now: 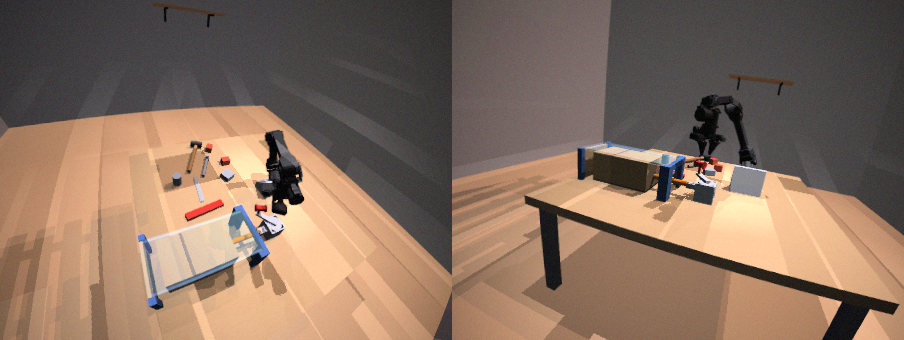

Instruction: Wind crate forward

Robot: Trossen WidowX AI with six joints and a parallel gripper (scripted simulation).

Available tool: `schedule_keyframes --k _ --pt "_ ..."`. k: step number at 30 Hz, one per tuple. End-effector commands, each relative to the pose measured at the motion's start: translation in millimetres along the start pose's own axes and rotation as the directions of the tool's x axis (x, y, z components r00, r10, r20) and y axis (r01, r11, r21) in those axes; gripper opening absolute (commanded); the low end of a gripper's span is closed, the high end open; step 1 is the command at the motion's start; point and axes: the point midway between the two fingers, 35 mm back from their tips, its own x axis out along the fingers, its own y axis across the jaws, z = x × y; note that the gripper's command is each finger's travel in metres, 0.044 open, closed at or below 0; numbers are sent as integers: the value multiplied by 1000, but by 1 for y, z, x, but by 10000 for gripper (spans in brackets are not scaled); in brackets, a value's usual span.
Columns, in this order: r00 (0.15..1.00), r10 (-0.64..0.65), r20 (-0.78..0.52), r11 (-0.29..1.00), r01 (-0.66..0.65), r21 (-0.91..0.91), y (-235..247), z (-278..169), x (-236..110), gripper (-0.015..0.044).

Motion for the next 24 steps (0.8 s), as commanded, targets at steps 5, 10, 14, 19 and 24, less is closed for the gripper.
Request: schedule_keyframes --k 5,10,14,19,24 --pt "1000 -9 -2 664 5 -748 -4 8 18 20" --pt "1000 -13 -6 305 -2 -952 -6 11 27 0" --pt "1000 -14 -7 145 -5 -989 -6 12 30 0" --pt "1000 -14 -7 136 -5 -991 -6 12 30 0" --pt "1000 -14 -7 136 -5 -991 -6 12 30 0"
